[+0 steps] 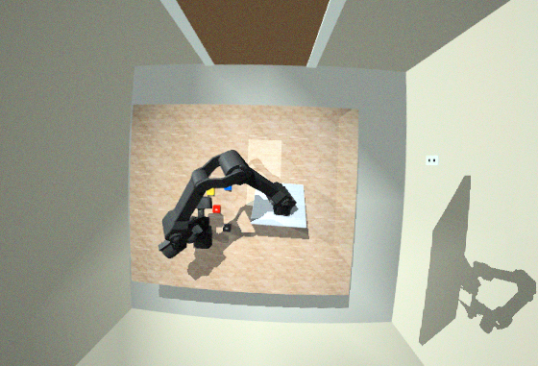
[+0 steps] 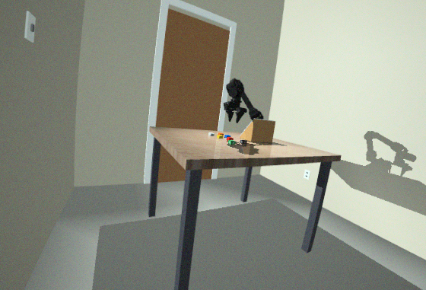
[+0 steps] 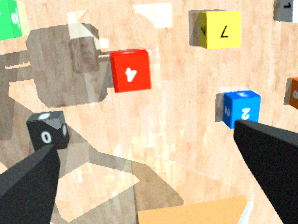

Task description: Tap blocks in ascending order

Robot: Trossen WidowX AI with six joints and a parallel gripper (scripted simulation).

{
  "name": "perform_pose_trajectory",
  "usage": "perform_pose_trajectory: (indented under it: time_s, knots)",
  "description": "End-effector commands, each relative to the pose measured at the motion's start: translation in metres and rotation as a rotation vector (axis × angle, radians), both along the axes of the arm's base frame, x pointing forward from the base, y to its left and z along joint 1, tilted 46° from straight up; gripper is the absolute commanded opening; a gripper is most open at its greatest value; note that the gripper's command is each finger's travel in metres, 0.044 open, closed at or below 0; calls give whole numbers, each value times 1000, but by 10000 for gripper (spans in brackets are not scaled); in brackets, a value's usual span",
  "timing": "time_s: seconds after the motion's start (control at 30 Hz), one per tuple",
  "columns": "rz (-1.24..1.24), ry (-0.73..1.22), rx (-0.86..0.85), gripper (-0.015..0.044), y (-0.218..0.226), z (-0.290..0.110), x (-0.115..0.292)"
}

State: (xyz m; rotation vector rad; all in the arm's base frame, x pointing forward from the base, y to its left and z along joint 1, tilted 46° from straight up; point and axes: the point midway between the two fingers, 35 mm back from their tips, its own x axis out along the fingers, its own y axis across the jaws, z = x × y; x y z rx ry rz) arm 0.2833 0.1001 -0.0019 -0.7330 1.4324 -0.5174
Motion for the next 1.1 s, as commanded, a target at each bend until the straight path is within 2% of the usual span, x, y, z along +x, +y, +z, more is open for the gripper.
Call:
perform_pose_trajectory:
  time_s: [0.0, 0.47, 0.53, 0.7, 1.07]
  knots:
    - [-9, -5, 9, 400, 3, -3, 1]
    - [-9, -5, 9, 400, 3, -3, 1]
    - [-8, -5, 12, 400, 12, -12, -4]
    - [-9, -3, 16, 400, 59, -65, -50]
    - [-9, -4, 15, 400, 60, -67, -53]
